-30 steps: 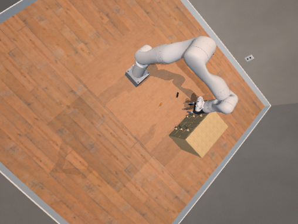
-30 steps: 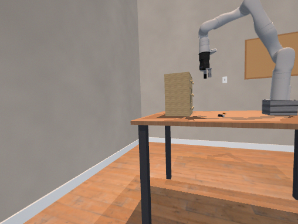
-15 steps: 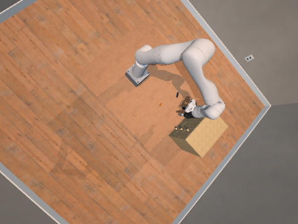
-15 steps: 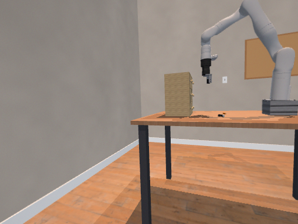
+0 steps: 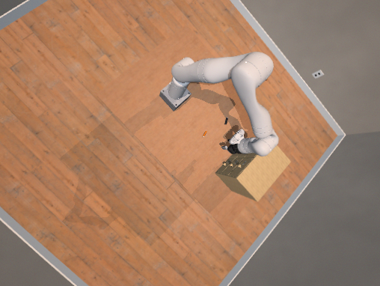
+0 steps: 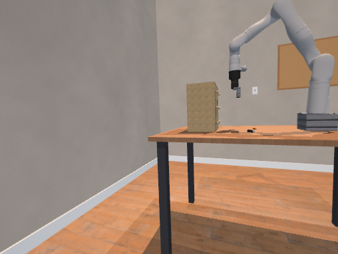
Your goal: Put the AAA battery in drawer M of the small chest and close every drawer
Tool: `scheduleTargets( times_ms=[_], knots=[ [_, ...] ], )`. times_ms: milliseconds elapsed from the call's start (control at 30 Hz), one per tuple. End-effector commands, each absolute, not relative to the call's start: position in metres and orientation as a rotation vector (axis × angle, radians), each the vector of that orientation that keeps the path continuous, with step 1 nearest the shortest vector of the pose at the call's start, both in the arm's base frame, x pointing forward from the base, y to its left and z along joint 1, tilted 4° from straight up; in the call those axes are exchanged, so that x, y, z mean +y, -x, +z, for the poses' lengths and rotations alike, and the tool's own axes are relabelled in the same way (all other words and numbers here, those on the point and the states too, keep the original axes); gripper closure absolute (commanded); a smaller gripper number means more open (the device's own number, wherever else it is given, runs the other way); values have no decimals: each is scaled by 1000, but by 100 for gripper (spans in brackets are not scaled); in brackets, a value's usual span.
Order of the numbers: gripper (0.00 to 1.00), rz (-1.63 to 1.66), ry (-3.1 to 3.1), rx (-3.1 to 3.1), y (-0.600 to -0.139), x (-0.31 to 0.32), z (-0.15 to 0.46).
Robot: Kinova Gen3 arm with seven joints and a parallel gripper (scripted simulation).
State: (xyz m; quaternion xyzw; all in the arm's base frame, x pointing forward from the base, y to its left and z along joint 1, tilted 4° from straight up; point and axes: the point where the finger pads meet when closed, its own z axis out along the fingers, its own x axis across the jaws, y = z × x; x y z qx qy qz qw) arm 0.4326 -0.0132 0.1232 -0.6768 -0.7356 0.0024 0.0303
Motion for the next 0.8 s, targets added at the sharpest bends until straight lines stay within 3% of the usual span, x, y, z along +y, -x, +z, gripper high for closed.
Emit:
scheduleTargets(
  times_ms=[0,767],
  knots=[
    [0,9,2102,-2252,-432,-16,122],
    [0,9,2118,-2237,-431,-18,120]
  ],
)
